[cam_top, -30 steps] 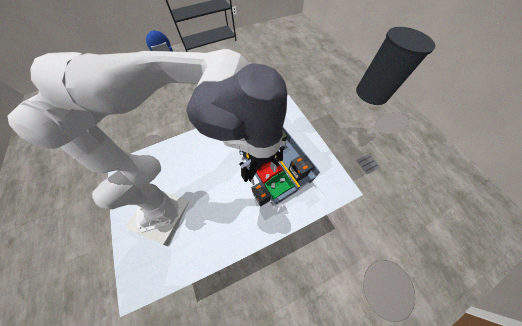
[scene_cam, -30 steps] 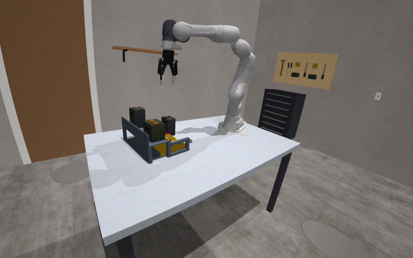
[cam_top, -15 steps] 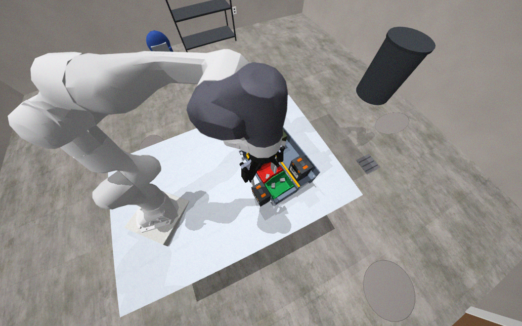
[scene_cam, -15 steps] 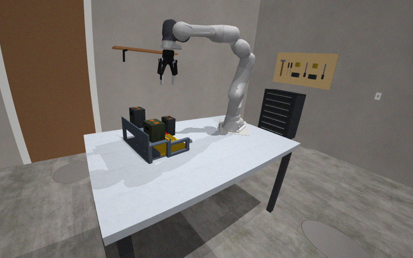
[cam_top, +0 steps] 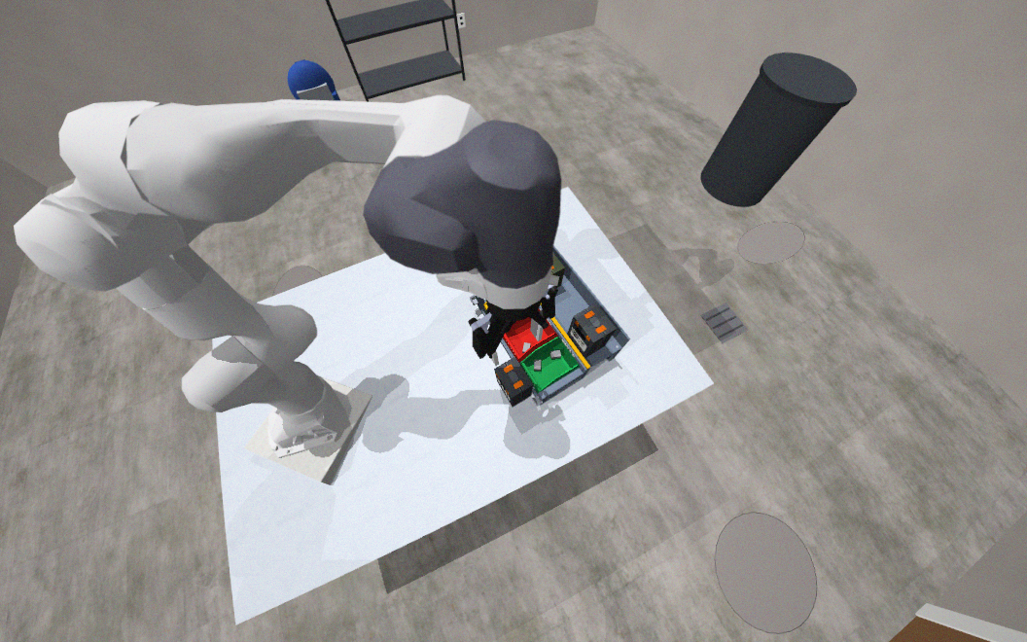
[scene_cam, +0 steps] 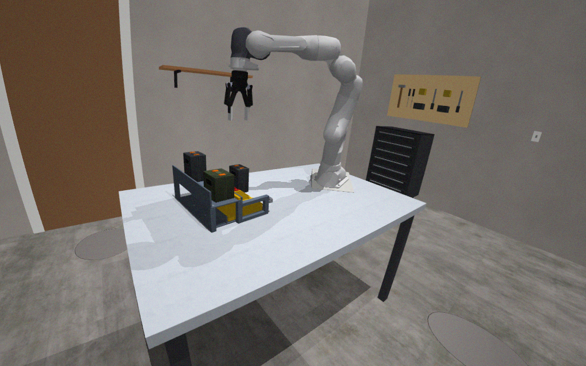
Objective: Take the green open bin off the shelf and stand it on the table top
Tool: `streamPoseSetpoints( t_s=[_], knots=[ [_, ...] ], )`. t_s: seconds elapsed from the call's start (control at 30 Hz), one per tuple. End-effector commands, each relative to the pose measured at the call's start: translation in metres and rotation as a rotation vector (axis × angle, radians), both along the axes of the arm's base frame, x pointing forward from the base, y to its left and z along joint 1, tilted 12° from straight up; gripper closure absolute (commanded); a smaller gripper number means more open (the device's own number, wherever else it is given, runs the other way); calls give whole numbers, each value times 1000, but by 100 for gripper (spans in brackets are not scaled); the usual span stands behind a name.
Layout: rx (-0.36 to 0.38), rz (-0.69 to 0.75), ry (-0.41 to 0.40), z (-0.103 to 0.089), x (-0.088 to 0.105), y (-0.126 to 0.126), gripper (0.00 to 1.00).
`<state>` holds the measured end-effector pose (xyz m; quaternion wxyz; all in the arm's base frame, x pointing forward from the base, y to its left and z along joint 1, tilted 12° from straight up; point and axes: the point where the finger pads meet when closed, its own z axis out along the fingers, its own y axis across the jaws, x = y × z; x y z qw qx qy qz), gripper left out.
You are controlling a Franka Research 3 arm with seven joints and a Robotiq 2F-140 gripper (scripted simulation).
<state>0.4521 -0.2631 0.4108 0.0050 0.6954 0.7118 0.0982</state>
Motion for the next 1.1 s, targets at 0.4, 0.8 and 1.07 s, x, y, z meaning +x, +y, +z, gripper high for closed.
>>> streamPoseSetpoints(
  t_s=[0.4,0.8,1.07],
  knots=[
    [3,-4,-4,1,1,6,43],
    [3,-4,-4,1,0,9,43],
    [2,-3,-3,1,-1,9,43]
  ],
)
